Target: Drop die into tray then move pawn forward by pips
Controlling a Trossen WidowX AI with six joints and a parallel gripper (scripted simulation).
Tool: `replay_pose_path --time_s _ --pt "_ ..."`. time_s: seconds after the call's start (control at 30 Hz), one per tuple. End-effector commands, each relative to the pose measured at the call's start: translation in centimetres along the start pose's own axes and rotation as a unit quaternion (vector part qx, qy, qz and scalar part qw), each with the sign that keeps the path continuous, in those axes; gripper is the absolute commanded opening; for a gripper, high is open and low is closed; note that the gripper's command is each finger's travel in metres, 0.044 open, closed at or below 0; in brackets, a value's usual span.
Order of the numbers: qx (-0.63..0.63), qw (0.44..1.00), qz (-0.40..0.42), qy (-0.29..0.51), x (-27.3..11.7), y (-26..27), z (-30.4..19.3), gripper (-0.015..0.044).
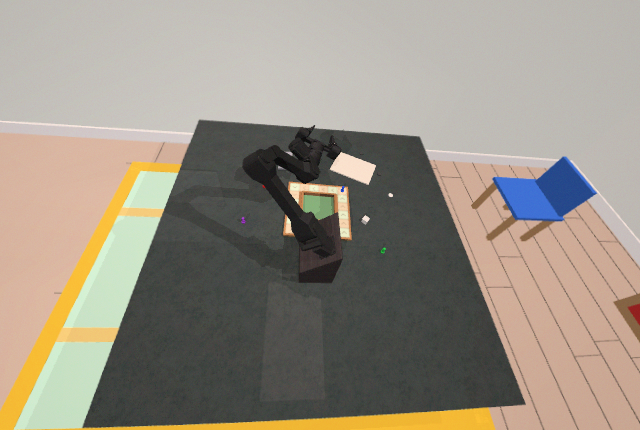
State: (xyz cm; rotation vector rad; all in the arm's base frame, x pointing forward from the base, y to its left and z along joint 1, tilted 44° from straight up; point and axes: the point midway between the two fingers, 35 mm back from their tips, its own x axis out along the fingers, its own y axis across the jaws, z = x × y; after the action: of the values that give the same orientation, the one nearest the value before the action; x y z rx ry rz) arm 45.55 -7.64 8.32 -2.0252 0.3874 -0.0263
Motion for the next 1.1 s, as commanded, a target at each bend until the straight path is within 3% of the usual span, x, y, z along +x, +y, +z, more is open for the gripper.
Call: replay_pose_path --time_s 0.0,0.13,0.3,0.47,0.67,0.8,0.93,0.97,1.07 --pt "0.004 1.000 0.004 -0.002 0.1 0.3 0.0 0.0374" --pt "0.092 0.990 0.098 -0.043 1.4 5.8 0.8 0.0275" --pt "0.244 0.934 0.250 -0.071 1.4 14.1 1.7 0.0275" --pt "0.416 0.810 0.411 -0.053 -1.1 22.0 2.7 0.0275" --pt "0.595 0.565 0.572 0.031 -6.6 28.8 4.1 0.0275" --pt "0.682 0.304 0.652 0.133 -11.6 31.4 5.1 0.0275" --pt "0.695 0.031 0.677 0.239 -15.8 31.7 5.7 0.0275" --pt "0.691 -0.003 0.677 0.252 -16.3 31.6 5.8 0.0275" --pt "0.690 -0.015 0.677 0.257 -16.8 31.8 5.7 0.0275"
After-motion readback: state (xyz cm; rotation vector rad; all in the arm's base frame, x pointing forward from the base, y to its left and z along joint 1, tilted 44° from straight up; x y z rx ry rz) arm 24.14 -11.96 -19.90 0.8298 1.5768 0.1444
